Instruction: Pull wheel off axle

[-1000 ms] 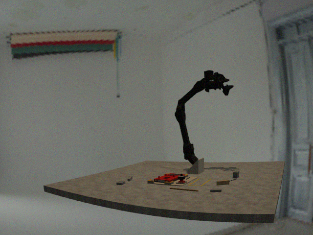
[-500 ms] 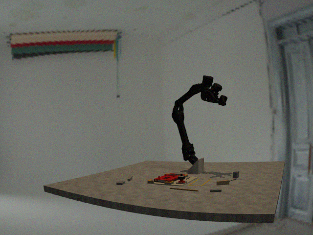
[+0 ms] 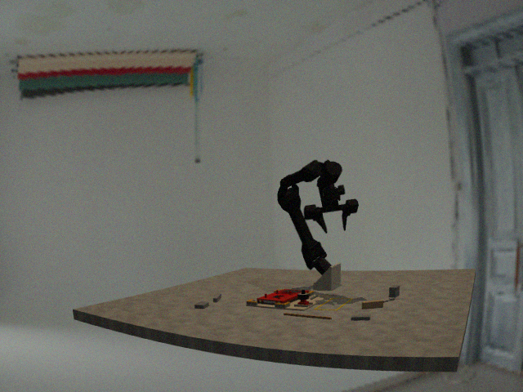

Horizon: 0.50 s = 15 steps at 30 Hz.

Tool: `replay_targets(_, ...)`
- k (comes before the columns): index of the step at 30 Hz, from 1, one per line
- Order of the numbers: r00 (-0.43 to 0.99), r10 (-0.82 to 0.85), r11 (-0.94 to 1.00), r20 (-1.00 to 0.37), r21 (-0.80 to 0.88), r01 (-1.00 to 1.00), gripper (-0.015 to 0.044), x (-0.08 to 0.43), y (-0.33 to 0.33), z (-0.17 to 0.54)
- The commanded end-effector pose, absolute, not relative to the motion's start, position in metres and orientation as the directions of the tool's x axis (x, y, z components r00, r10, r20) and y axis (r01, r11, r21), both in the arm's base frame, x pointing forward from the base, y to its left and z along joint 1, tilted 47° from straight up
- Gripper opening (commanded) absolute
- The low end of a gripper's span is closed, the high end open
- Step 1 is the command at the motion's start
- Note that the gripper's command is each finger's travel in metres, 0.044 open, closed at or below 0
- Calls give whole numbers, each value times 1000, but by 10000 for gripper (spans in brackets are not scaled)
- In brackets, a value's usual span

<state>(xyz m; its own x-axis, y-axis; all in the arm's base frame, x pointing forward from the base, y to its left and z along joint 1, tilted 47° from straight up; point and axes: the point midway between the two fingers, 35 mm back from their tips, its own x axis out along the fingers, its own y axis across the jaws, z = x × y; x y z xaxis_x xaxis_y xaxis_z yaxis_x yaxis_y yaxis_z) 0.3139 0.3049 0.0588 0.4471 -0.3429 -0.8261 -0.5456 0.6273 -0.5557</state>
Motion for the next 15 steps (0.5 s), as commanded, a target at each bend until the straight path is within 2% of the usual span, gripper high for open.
replay_targets(1,342,-505,692,-793,-608,-388,300,337,242,42)
replay_targets(8,115,-698,701,-707,-707,-90,300,357,135,30)
replay_targets(15,91,-711,694,-697,-717,-64,300,357,125,30)
